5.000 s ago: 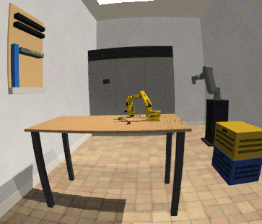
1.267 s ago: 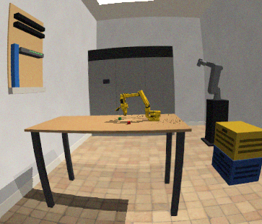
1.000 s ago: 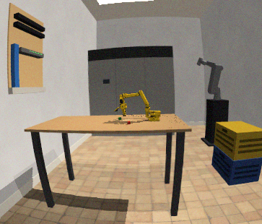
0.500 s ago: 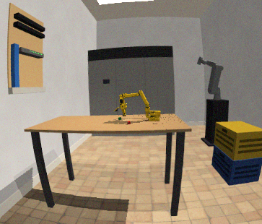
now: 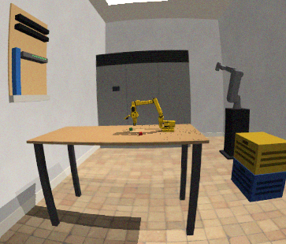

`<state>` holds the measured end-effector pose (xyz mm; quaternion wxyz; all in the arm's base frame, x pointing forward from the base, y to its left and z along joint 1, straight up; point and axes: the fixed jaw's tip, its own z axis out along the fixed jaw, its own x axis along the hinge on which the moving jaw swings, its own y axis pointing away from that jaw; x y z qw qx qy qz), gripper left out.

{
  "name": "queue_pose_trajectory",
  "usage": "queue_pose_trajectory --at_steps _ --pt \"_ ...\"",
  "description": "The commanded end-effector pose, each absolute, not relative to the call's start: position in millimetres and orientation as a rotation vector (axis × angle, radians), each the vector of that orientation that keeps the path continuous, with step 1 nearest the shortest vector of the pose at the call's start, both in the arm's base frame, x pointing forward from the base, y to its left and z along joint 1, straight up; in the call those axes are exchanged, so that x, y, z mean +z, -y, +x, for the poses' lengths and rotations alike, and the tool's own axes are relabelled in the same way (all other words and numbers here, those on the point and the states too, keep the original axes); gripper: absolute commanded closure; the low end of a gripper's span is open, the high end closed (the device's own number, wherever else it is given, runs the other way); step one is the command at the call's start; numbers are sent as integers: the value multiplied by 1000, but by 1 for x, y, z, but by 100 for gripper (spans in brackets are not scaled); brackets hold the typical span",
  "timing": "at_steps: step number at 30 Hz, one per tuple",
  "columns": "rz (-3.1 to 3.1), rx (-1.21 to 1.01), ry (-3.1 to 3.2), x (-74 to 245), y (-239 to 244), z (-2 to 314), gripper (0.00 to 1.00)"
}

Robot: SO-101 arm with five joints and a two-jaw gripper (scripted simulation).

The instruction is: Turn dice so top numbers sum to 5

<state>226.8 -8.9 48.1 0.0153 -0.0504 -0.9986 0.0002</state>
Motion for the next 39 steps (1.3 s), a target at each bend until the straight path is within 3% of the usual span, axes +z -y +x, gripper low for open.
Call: queue_pose_trajectory --at_steps 1,39 --pt "-164 1 3178 60 7 233 100" --pt "-164 1 3178 48 7 233 100"
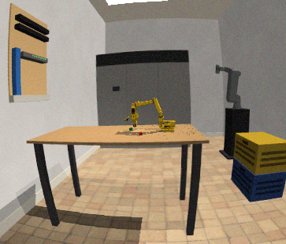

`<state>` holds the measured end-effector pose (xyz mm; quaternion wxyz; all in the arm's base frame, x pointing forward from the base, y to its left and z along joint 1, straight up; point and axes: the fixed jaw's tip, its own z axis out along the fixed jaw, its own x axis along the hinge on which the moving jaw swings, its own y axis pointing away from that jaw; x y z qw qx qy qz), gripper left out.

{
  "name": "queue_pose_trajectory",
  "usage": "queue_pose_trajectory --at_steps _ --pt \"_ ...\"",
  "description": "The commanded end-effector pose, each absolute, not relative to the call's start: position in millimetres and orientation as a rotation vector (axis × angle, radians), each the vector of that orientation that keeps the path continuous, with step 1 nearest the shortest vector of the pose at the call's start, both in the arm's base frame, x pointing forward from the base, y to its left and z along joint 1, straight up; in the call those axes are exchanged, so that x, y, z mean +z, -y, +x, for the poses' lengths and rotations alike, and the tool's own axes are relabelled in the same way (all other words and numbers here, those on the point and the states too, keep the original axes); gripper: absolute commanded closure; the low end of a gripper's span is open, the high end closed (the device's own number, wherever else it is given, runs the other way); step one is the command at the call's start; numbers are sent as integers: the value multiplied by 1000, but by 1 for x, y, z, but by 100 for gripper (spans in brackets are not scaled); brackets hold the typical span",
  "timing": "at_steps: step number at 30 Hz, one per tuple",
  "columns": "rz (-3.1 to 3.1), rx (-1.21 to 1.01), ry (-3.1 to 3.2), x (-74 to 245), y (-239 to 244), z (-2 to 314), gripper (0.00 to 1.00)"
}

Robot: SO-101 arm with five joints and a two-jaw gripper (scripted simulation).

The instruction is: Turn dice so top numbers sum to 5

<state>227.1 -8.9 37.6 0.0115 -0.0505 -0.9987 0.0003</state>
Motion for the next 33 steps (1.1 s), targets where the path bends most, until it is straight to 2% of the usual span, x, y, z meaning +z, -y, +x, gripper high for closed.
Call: queue_pose_trajectory --at_steps 1,33 --pt "-164 1 3178 48 7 233 100" --pt "-164 1 3178 36 7 233 100"
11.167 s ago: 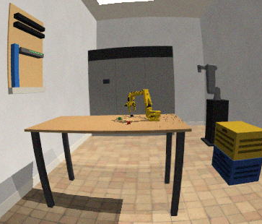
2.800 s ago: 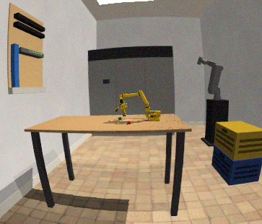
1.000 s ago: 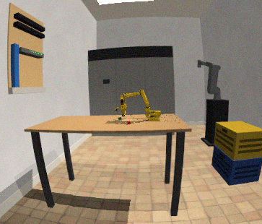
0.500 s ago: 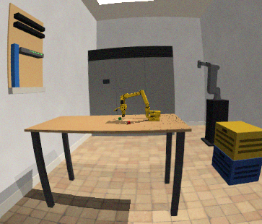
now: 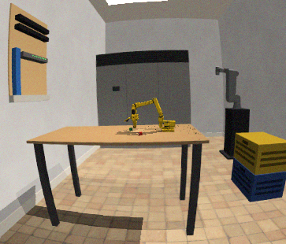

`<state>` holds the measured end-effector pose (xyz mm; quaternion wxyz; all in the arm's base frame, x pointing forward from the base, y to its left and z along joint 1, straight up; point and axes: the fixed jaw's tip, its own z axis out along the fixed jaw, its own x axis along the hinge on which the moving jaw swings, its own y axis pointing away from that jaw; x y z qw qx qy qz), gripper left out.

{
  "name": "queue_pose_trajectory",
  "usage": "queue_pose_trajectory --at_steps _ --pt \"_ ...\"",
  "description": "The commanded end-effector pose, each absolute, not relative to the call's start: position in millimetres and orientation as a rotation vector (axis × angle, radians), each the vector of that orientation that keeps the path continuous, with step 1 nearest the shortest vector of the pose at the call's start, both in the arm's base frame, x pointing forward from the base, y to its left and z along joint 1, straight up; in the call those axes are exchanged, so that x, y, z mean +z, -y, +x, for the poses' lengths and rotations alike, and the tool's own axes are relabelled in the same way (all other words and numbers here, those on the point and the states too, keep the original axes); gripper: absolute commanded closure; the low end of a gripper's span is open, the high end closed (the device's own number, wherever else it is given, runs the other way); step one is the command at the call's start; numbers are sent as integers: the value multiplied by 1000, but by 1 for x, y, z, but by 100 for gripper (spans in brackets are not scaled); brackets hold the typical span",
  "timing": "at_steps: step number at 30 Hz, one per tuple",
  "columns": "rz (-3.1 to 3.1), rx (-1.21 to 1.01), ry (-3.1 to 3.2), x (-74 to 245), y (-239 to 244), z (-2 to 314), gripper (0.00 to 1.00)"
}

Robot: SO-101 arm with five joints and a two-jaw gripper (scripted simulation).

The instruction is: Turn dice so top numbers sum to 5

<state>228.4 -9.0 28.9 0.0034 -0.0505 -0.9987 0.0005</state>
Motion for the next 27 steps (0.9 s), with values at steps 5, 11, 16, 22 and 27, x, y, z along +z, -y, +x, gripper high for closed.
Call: queue_pose_trajectory --at_steps 5,11,16,22,27 --pt "-164 1 3178 35 7 234 100" --pt "-164 1 3178 31 7 234 100" --pt "-164 1 3178 30 7 234 100" --pt "-164 1 3178 29 7 234 100" --pt "-164 1 3178 26 7 234 100"
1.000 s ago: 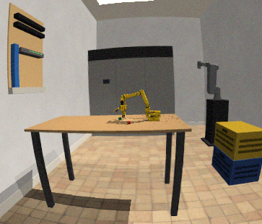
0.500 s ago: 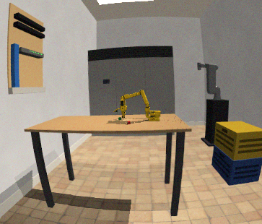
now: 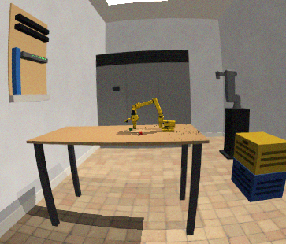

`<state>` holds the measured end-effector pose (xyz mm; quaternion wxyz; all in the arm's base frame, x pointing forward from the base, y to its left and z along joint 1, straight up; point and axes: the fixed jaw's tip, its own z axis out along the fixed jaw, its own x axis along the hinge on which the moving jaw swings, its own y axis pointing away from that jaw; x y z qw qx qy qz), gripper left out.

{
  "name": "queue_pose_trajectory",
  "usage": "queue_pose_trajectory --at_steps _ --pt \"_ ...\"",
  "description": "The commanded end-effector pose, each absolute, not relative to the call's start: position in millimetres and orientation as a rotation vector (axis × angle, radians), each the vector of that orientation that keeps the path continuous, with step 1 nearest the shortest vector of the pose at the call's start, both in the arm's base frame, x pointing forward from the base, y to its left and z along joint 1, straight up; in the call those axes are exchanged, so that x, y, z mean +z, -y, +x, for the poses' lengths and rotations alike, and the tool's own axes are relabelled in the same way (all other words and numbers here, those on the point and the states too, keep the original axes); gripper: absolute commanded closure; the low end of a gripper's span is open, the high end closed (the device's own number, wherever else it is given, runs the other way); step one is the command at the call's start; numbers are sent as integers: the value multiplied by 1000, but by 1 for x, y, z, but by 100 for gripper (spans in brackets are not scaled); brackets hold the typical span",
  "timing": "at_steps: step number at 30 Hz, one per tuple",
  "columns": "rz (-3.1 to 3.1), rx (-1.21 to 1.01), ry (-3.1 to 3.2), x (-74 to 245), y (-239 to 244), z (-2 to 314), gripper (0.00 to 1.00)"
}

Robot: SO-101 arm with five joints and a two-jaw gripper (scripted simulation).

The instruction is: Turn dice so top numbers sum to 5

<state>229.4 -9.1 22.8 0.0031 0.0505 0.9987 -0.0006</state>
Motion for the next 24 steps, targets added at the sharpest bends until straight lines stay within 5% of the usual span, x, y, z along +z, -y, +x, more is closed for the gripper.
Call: queue_pose_trajectory --at_steps 1,24 --pt "160 -1 -3097 25 7 234 100" --pt "160 -1 -3097 18 7 234 100"
